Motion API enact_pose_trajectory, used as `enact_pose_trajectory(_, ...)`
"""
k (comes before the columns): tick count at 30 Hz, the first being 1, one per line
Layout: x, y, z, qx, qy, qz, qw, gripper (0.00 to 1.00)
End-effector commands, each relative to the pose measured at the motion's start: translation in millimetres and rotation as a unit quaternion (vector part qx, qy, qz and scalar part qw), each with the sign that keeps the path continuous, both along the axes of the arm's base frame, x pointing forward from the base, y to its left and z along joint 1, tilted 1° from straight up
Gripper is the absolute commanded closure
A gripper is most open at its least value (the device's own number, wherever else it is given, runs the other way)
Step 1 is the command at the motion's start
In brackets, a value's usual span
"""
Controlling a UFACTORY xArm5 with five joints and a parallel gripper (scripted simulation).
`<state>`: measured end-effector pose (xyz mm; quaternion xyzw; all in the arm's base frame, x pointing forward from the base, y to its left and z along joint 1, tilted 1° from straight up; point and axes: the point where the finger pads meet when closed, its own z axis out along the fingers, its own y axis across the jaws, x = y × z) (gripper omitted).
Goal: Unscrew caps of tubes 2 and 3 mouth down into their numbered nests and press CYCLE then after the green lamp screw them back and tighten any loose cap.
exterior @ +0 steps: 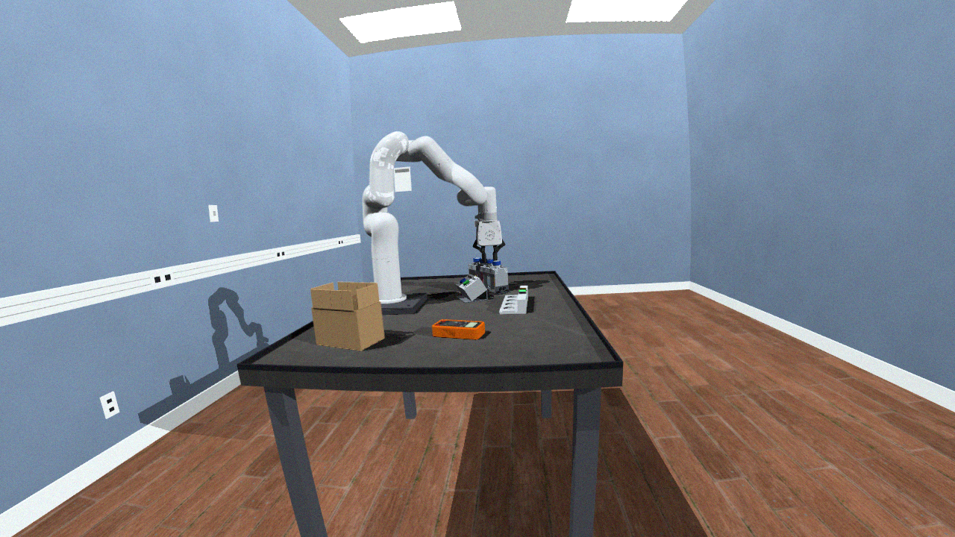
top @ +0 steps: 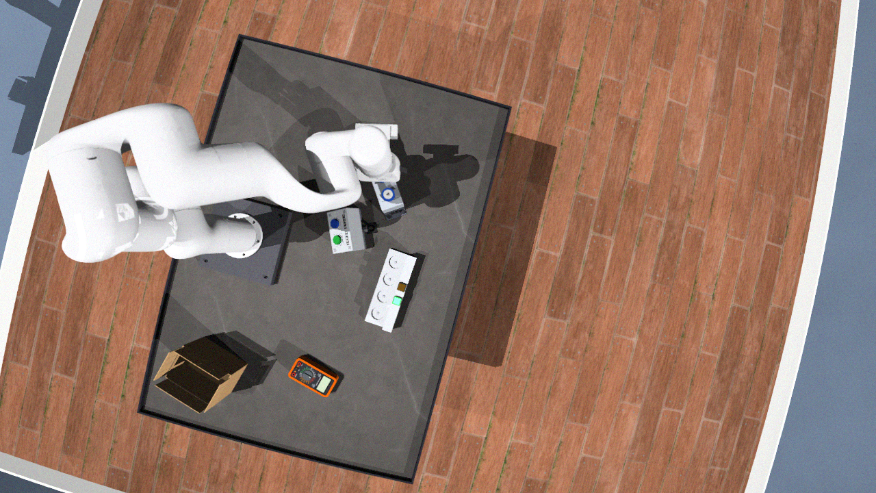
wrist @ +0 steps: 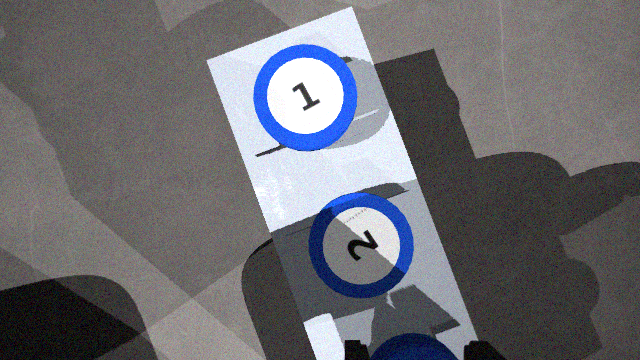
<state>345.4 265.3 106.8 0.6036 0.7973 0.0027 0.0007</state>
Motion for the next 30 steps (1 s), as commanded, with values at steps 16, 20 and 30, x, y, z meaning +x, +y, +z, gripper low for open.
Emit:
enact_pose_trajectory(16,0.5,0.3,0.7,-0.005,-0.004,0.004,1.0,0.54)
enact_pose_trajectory(20,0.5,0.3,1.2,-0.005,-0.004,0.064,0.998,0.54)
enact_pose_trajectory(30,0.5,0.3,1.2,-0.007,-0.004,0.261,0.965,0.54)
